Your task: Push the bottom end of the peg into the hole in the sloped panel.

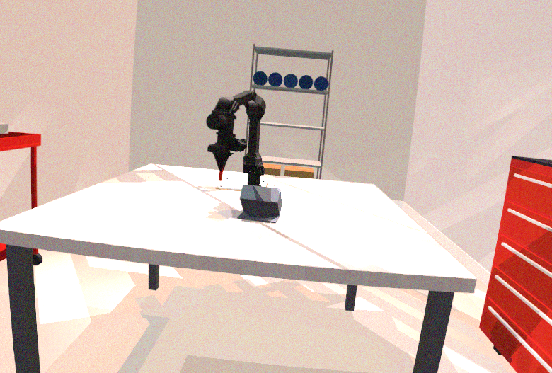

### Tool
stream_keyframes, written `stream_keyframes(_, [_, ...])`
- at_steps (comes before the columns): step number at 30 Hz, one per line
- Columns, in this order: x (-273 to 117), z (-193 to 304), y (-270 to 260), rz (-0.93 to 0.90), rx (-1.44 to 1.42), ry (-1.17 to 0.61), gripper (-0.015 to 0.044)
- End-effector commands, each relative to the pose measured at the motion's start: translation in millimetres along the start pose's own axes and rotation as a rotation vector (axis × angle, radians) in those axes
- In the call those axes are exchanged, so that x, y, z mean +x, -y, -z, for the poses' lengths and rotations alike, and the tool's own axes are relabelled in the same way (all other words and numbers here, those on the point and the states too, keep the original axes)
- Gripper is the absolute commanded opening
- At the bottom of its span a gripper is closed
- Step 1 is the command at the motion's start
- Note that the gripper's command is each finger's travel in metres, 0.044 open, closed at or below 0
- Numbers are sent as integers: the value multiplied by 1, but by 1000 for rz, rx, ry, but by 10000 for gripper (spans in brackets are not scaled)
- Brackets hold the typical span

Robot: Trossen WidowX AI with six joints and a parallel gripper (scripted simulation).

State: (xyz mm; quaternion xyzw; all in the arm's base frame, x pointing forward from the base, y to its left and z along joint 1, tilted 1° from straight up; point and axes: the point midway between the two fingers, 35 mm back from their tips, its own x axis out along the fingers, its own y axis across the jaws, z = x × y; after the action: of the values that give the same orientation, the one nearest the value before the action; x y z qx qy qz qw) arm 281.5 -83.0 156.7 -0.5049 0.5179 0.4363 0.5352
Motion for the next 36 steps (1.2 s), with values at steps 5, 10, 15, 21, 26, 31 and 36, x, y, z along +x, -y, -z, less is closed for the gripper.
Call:
stream_keyframes(5, [0, -6, 2, 22, 55, -18, 0])
stream_keyframes(10, [0, -10, 4, 36, 88, -25, 0])
stream_keyframes(15, [-1, -15, 5, 51, 121, -30, 0])
stream_keyframes(21, [-1, -19, 7, 69, 160, -36, 0])
stream_keyframes(26, [-2, -24, 8, 85, 193, -39, 0])
stream_keyframes(31, [-2, -28, 9, 101, 226, -42, 0])
stream_keyframes(36, [-3, -32, 11, 118, 259, -43, 0])
